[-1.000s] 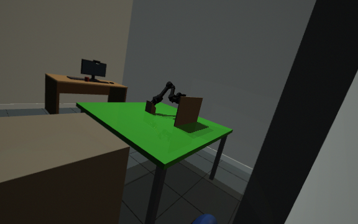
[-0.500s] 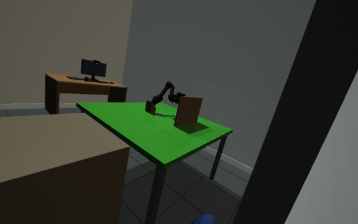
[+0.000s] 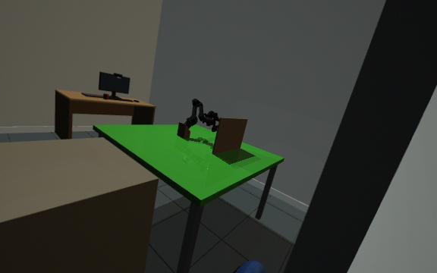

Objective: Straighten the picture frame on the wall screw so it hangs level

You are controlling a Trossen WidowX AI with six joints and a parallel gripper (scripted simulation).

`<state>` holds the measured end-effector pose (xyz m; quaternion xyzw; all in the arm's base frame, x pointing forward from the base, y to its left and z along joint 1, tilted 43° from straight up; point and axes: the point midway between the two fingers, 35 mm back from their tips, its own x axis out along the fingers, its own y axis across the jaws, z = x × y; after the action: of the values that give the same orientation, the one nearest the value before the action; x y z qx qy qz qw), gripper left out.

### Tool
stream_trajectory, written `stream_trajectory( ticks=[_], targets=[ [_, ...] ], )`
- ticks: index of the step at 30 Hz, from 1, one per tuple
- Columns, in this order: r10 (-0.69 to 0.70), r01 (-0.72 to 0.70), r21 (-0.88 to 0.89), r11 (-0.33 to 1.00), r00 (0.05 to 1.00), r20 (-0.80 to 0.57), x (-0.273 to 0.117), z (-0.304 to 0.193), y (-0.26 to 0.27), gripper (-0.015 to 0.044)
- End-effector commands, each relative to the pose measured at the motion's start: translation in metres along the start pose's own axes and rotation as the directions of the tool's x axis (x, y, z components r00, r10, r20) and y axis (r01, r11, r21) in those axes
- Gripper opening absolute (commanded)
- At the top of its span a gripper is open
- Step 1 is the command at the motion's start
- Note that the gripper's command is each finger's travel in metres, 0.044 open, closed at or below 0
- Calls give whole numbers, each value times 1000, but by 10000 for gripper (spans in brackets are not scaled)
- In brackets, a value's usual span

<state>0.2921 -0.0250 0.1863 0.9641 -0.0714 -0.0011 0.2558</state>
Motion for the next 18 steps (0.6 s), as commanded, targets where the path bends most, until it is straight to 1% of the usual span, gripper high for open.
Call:
stream_trajectory(
  ticks=[1,10,18],
  targets=[
    [4,-4,-1,1000,1000,-11,-6,-5,9,260],
    [3,-3,4,1000,1000,-1,-43,-7,33,260],
    [-1,1,18,1000,1000,3,-81,-3,37,260]
  ],
)
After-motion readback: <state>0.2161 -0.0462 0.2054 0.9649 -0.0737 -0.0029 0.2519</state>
